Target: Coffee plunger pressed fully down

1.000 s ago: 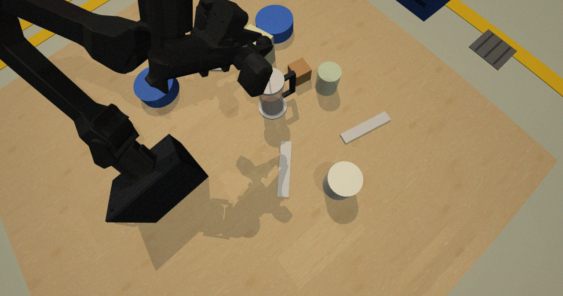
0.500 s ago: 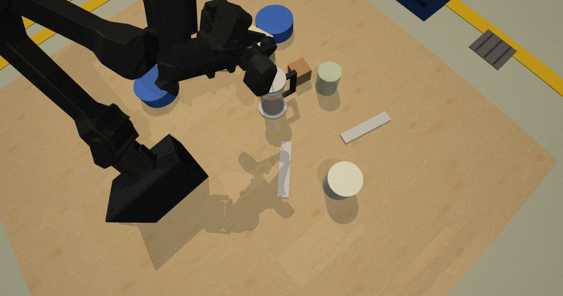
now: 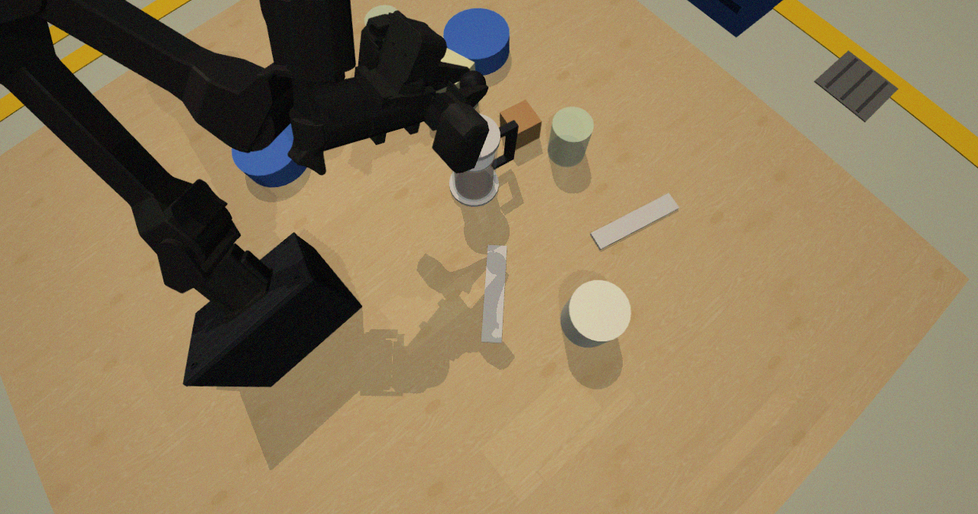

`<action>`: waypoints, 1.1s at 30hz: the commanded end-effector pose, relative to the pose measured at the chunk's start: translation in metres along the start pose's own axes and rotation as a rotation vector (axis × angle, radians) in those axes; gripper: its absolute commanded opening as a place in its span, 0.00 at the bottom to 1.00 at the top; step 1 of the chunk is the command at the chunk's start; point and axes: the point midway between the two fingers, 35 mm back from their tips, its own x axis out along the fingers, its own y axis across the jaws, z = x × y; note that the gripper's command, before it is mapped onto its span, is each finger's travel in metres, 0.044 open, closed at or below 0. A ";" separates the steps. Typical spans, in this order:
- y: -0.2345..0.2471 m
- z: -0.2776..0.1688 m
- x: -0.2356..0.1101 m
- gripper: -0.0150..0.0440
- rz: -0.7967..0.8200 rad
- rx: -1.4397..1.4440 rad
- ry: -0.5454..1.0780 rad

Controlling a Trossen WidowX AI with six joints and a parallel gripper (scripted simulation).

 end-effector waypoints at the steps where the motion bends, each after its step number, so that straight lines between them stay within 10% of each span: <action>1: -0.003 -0.028 0.009 0.46 -0.007 0.029 0.054; 33: 0.001 -0.059 0.042 0.46 0.000 0.034 0.046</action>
